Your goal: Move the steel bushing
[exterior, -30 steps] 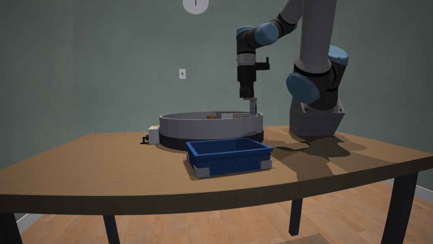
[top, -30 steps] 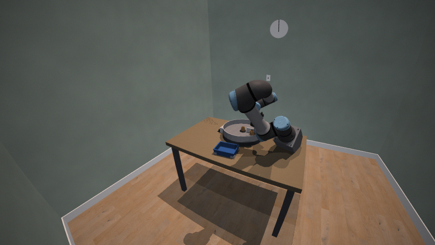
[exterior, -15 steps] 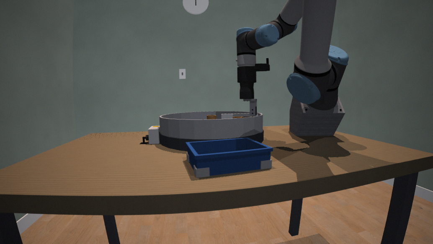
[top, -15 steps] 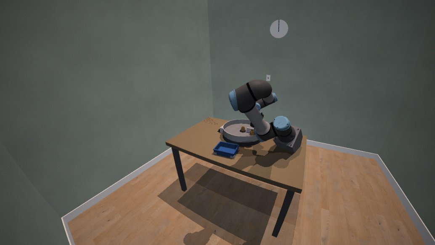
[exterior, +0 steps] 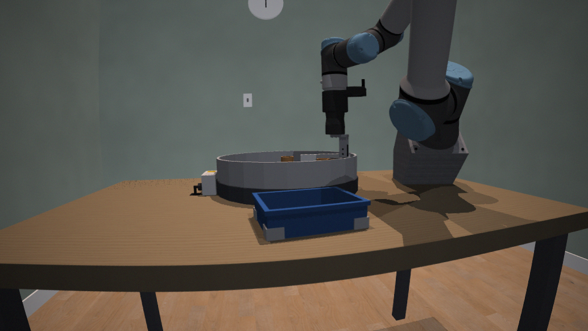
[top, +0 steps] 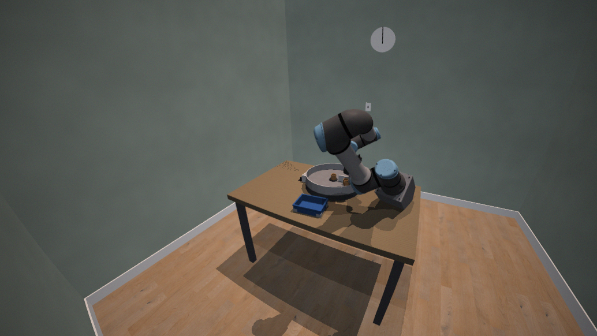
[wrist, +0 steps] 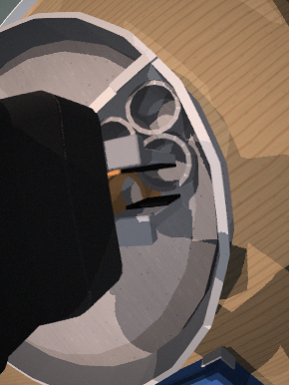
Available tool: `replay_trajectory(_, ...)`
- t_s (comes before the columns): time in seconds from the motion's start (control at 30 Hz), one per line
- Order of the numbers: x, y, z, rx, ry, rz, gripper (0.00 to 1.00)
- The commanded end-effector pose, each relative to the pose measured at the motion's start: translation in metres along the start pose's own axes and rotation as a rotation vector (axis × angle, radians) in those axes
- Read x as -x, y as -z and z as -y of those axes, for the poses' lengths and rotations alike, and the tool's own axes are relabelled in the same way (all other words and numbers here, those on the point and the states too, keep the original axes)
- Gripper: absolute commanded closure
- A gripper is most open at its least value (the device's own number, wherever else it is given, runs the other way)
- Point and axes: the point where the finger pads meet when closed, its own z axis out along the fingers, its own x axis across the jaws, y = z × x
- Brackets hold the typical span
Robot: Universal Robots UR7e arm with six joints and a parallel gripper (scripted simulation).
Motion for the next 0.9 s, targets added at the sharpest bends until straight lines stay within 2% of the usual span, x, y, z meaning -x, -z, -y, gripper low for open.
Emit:
replay_trajectory(0.0, -0.0003, -0.0017, 0.0010, -0.004, -0.001, -0.003, 0.55)
replay_trajectory(0.87, 0.0002, -0.0043, 0.0000, 0.000, 0.000, 0.000, 0.55)
